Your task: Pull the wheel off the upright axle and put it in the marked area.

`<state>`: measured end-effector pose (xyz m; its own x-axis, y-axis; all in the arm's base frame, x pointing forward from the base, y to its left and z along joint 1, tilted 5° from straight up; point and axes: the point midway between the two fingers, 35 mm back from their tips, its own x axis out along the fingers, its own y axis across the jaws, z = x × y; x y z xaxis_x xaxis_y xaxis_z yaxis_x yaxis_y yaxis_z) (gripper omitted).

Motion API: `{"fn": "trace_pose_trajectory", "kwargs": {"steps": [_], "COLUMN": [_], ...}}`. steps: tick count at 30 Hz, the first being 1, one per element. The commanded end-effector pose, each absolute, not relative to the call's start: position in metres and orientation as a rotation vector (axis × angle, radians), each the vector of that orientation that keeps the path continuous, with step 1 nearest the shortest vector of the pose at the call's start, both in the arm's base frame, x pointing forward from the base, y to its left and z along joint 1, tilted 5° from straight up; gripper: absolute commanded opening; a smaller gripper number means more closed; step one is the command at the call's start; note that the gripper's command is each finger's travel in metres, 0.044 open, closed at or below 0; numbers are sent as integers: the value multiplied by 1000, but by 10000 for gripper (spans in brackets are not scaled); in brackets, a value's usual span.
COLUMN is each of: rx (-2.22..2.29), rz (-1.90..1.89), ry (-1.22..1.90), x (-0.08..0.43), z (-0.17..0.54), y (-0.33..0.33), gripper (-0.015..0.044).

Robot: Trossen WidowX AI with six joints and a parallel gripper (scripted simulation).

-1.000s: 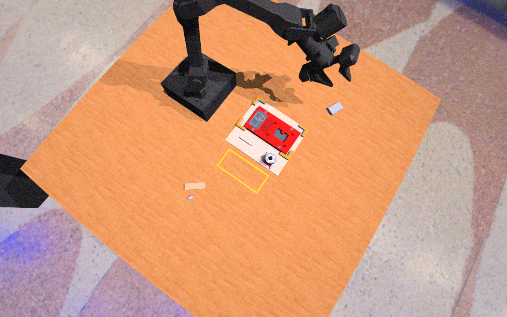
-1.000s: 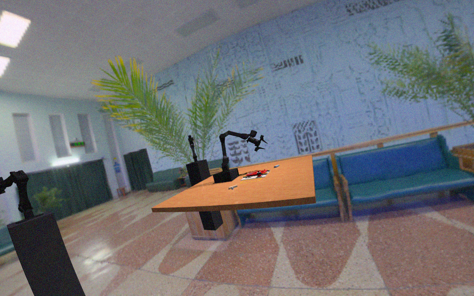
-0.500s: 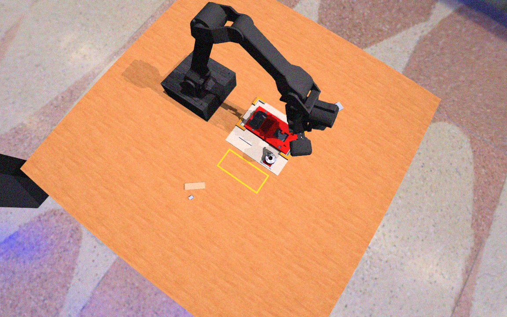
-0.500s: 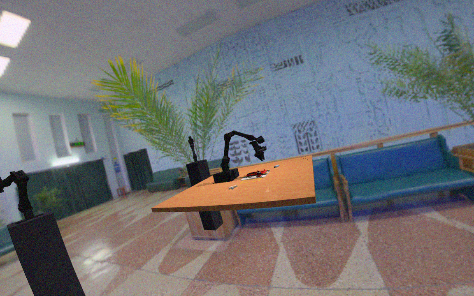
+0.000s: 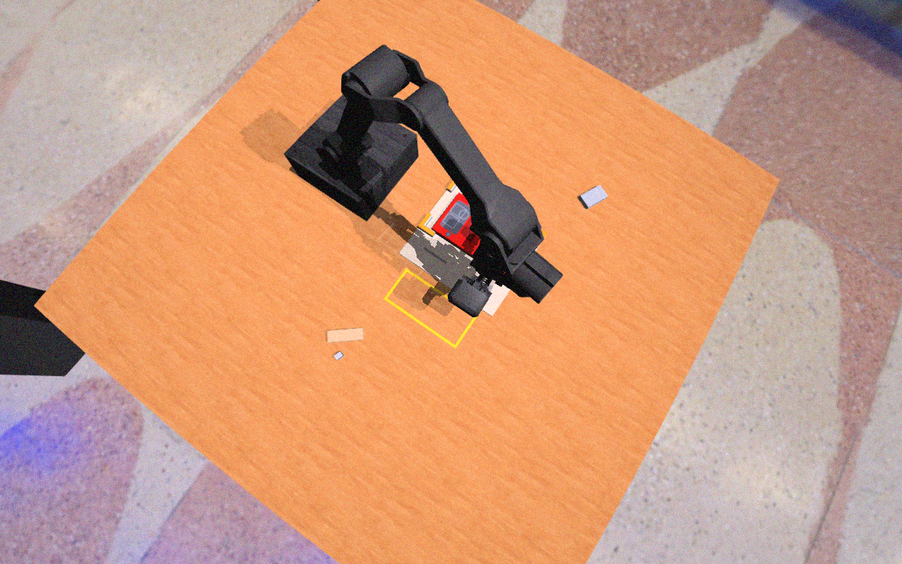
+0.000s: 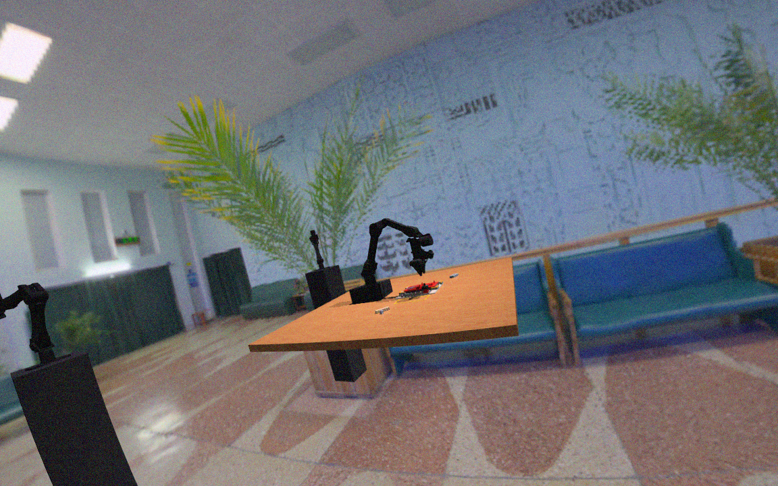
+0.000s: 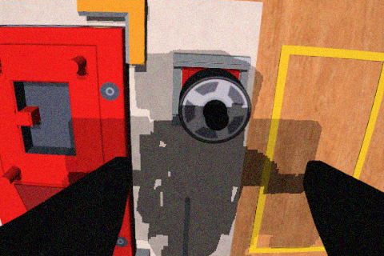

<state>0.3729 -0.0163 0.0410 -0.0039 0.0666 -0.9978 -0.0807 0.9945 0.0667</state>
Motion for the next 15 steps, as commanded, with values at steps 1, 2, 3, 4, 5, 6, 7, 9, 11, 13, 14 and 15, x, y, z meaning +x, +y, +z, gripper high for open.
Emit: {"fn": "trace_pose_trajectory", "kwargs": {"steps": [1, 2, 3, 4, 5, 6, 7, 9, 11, 13, 14, 15], "rx": [4, 4, 4, 4, 4, 4, 4, 4, 4, 4, 4, 4], "rz": [112, 112, 112, 112, 112, 112, 112, 112, 112, 112, 112, 112], "ry": [1577, 1577, 1577, 1577, 1577, 1577, 1577, 1577, 1577, 1577, 1577, 1577], "x": [373, 373, 374, 374, 374, 375, 375, 374, 372, 370, 370, 370], "z": [39, 37, 34, 29, 22, 14, 4, -14, -30, -35, -35, -35], "y": [-21, -21, -21, -20, -20, -19, -19, -17, -16, -16, -16, -16], "gripper": [300, 300, 300, 300, 300, 300, 300, 300, 300, 300, 300, 300]}}
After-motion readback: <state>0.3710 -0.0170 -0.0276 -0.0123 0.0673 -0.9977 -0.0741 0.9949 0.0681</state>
